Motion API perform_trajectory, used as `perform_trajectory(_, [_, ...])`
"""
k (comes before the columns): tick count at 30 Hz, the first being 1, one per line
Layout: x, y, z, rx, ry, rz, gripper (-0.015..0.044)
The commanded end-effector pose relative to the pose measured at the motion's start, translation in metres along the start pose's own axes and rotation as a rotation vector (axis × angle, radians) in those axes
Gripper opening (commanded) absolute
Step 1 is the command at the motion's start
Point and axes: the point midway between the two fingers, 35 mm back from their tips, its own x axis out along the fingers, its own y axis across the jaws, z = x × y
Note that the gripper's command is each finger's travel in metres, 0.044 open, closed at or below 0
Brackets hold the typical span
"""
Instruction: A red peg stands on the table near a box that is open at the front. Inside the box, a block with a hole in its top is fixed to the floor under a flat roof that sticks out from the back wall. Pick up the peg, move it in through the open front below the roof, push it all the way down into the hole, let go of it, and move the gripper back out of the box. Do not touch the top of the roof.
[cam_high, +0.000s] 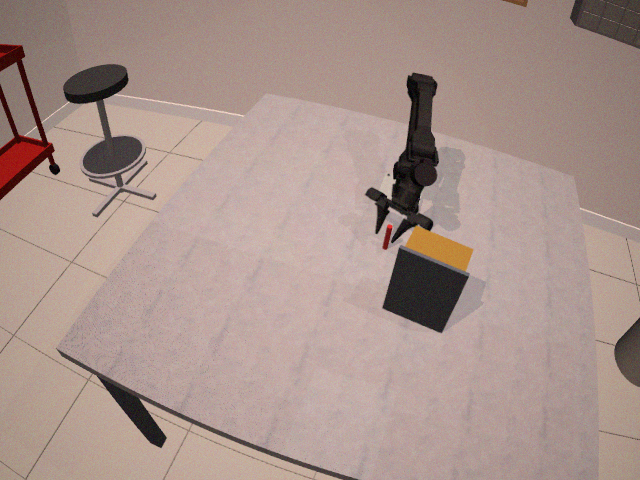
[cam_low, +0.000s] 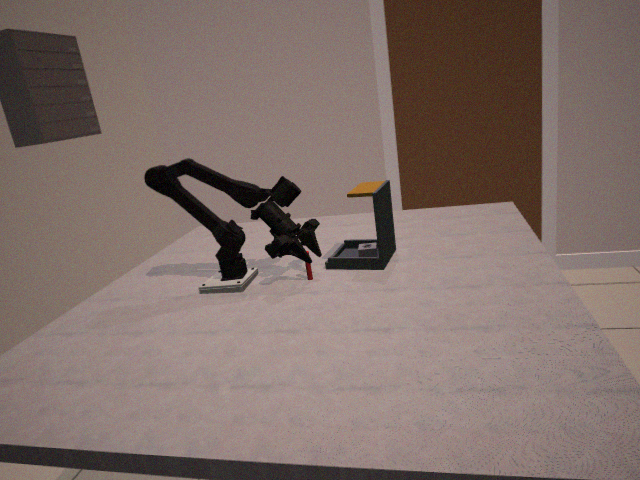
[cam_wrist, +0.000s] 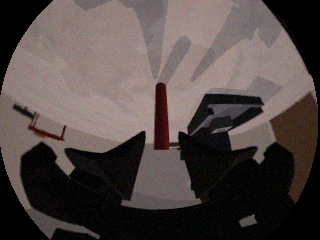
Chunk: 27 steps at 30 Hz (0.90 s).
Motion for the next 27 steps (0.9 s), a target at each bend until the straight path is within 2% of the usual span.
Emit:
perform_trajectory(1, [0.0051,0.0015,0.0073,0.003,-0.007,0.007,0.0220])
perform_trajectory(10, [0.0090,0.0022,0.0131,0.003,-0.007,0.007,0.0220])
perform_trajectory(17, [0.0074,0.0013,0.0110,-0.002,-0.004,0.002,0.0036])
perform_trajectory(22, [0.0074,0.0013,0.0110,-0.002,-0.004,0.002,0.0003])
perform_trajectory(27, [0.0062,0.0012,0.0094,-0.001,-0.004,0.002,0.0000])
